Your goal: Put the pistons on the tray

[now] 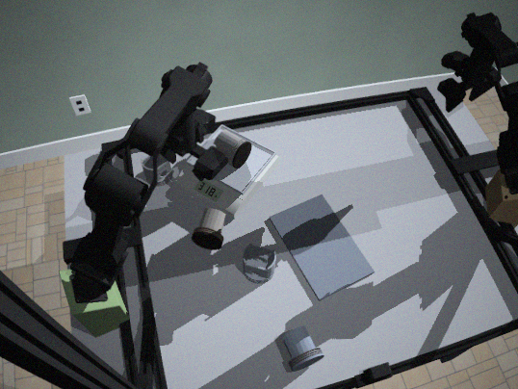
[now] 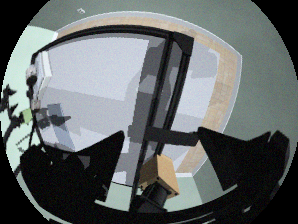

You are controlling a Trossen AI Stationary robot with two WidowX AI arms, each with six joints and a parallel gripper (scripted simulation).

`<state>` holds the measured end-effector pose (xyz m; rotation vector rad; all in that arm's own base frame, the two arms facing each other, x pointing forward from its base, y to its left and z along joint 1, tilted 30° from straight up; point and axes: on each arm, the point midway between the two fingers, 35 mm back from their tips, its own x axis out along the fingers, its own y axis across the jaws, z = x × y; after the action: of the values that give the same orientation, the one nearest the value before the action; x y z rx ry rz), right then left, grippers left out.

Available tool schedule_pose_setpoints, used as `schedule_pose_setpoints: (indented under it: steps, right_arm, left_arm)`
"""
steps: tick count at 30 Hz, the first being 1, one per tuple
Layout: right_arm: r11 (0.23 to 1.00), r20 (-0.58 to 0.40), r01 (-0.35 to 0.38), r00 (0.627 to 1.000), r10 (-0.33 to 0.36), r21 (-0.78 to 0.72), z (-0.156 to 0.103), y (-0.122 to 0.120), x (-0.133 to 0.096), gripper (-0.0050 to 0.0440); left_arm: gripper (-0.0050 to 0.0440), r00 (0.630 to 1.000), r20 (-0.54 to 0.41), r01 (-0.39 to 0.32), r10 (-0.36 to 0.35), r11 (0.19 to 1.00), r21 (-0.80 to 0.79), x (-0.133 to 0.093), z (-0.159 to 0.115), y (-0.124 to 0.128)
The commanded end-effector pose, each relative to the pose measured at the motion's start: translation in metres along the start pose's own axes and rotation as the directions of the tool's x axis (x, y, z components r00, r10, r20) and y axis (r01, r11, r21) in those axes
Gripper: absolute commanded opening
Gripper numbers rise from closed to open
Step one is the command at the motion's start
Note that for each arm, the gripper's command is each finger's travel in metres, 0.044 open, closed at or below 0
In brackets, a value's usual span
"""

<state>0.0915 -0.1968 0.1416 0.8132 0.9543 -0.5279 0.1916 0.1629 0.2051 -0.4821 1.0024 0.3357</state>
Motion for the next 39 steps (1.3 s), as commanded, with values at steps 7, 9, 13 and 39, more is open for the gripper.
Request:
schedule_pose_setpoints:
  steps: [7, 9, 13, 39]
  right_arm:
    - [1.000, 0.001, -0.003, 1.000, 0.003, -0.001, 0.000, 0.000, 0.000, 0.0440]
    - [1.000, 0.001, -0.003, 1.000, 0.003, -0.001, 0.000, 0.000, 0.000, 0.0440]
    - [1.000, 0.001, -0.003, 1.000, 0.003, -0.001, 0.000, 0.000, 0.000, 0.0440]
    - [1.000, 0.001, -0.003, 1.000, 0.003, -0.001, 0.000, 0.000, 0.000, 0.0440]
  left_arm:
    - [0.0378, 0.999, 0.051, 0.000, 0.000, 1.000, -0.006, 0.008, -0.017, 0.000]
    - [0.0378, 0.995, 0.104, 0.000, 0.002, 1.000, -0.010, 0.015, -0.009, -0.002]
    - [0.0378, 0.983, 0.183, -0.001, 0.004, 1.000, -0.017, 0.024, 0.002, -0.004]
    - [0.0378, 0.935, 0.353, -0.003, 0.016, 0.999, -0.038, 0.053, 0.027, -0.009]
